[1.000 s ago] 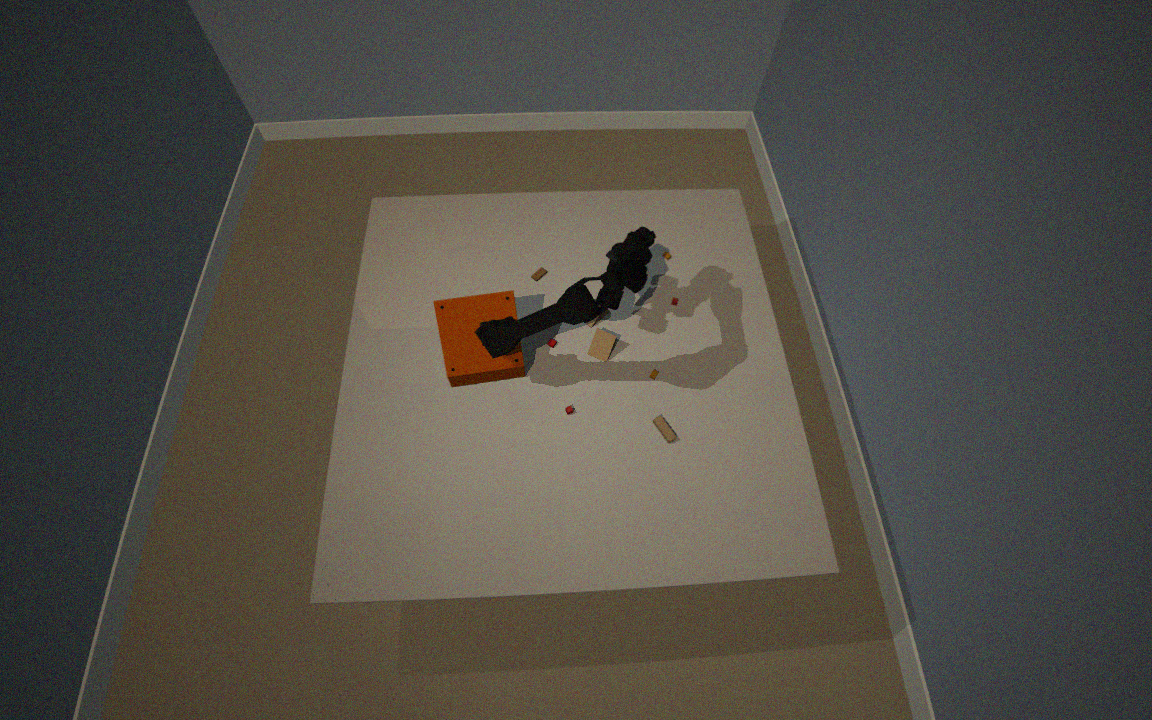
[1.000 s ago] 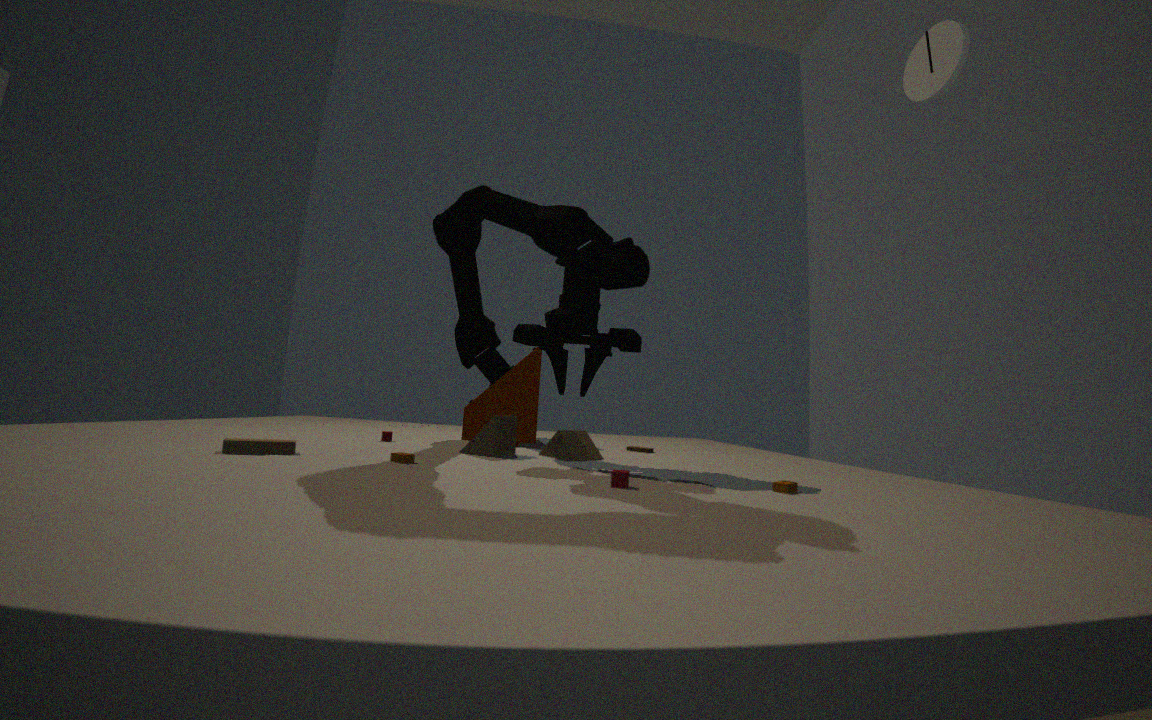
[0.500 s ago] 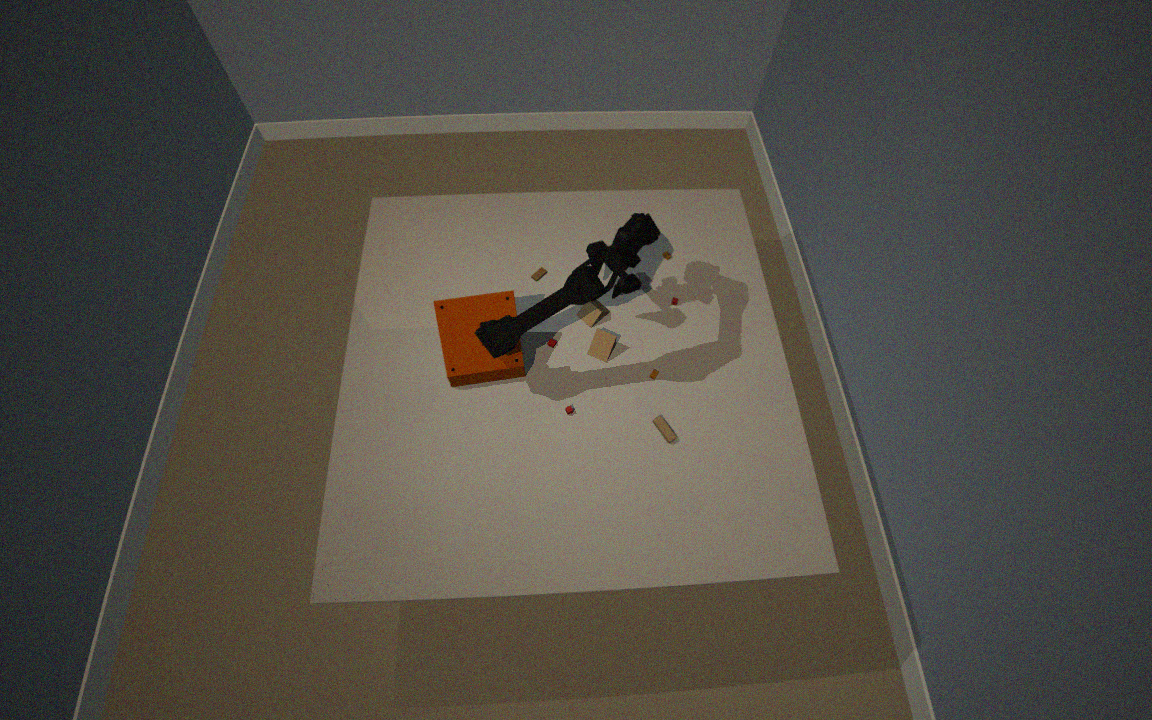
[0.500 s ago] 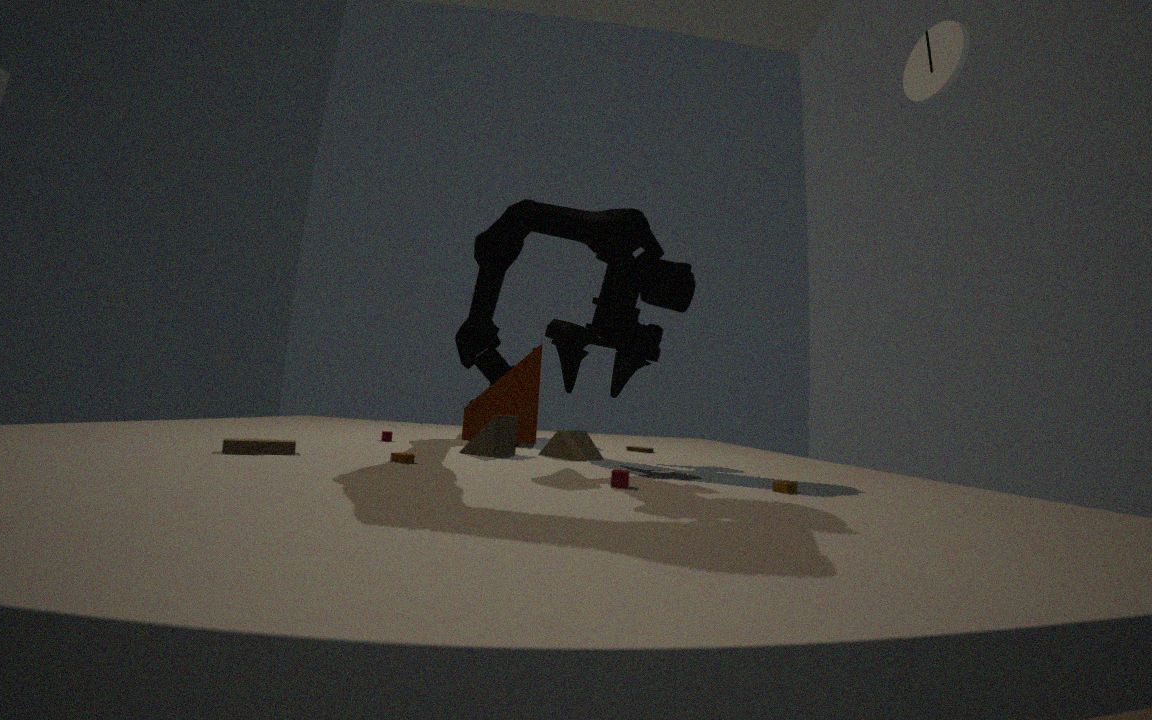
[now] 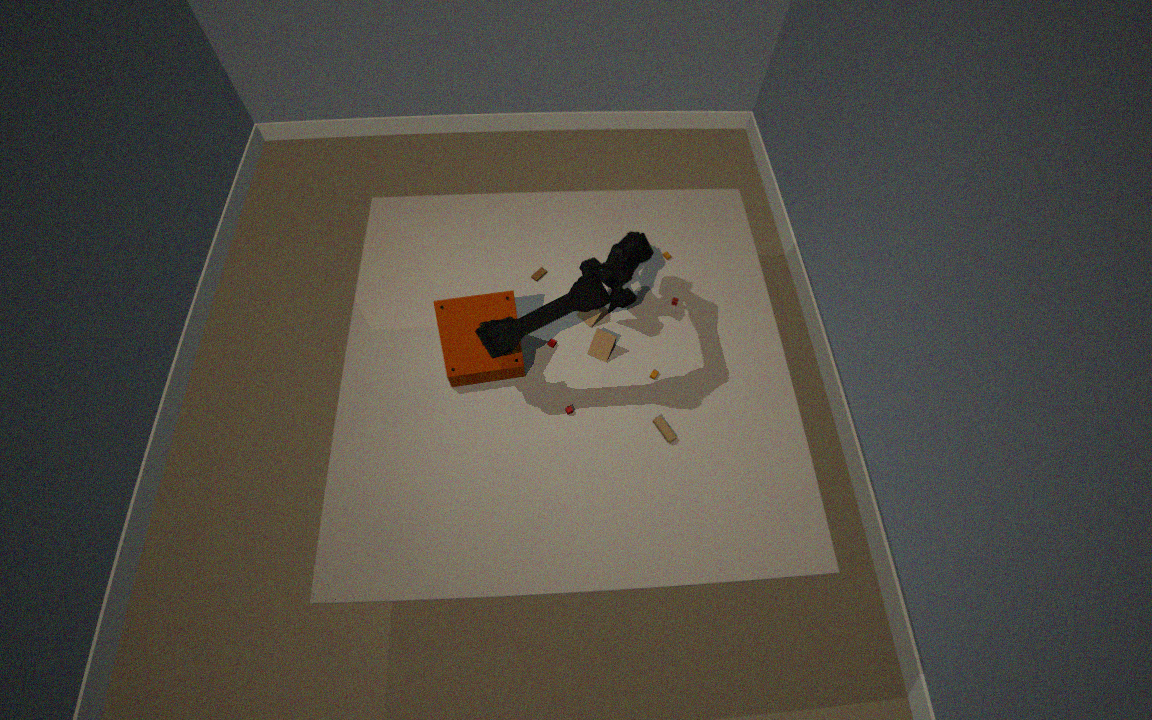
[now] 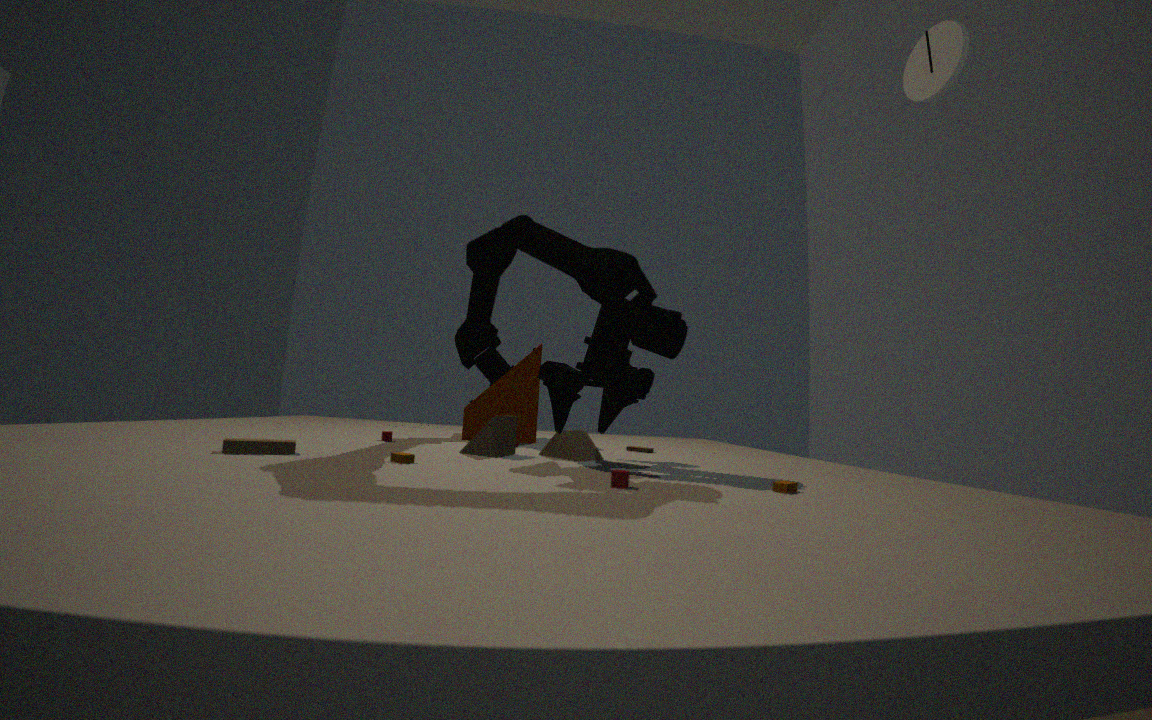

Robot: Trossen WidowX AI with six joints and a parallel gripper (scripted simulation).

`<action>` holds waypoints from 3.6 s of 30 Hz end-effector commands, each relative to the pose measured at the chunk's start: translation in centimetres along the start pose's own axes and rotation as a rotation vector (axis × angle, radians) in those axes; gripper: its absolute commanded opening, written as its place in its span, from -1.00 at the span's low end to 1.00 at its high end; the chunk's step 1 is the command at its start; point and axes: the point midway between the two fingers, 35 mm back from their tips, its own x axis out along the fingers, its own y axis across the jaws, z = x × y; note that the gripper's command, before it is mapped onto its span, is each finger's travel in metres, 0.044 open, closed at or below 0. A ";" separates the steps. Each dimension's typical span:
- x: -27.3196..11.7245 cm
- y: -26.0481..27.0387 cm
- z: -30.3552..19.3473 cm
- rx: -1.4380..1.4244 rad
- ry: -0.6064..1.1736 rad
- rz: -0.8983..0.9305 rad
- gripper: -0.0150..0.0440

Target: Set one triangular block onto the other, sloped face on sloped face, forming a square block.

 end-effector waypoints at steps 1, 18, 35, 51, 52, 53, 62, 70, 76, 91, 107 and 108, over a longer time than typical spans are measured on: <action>3.1 0.1 -0.5 -0.051 0.033 -0.017 1.00; 3.5 0.1 -0.6 -0.047 0.046 -0.009 0.42; -1.2 0.0 -2.0 -0.070 0.034 -0.012 -0.49; -5.9 0.1 -4.1 -0.093 0.027 -0.018 -0.49; -5.6 0.2 -4.0 -0.101 0.024 -0.023 -0.49; -5.6 0.2 -4.0 -0.104 0.018 -0.020 -0.49; -5.4 0.3 -4.0 -0.156 -0.091 0.031 -0.49; -5.2 0.3 -4.0 -0.203 -0.196 0.063 -0.49; -5.1 0.3 -4.2 -0.239 -0.278 0.079 -0.49; -4.9 0.1 -4.7 -0.323 -0.489 0.082 -0.49; -4.9 -0.3 -5.9 -0.401 -0.715 0.029 -0.49; -4.9 -0.4 -6.0 -0.403 -0.722 0.027 -0.49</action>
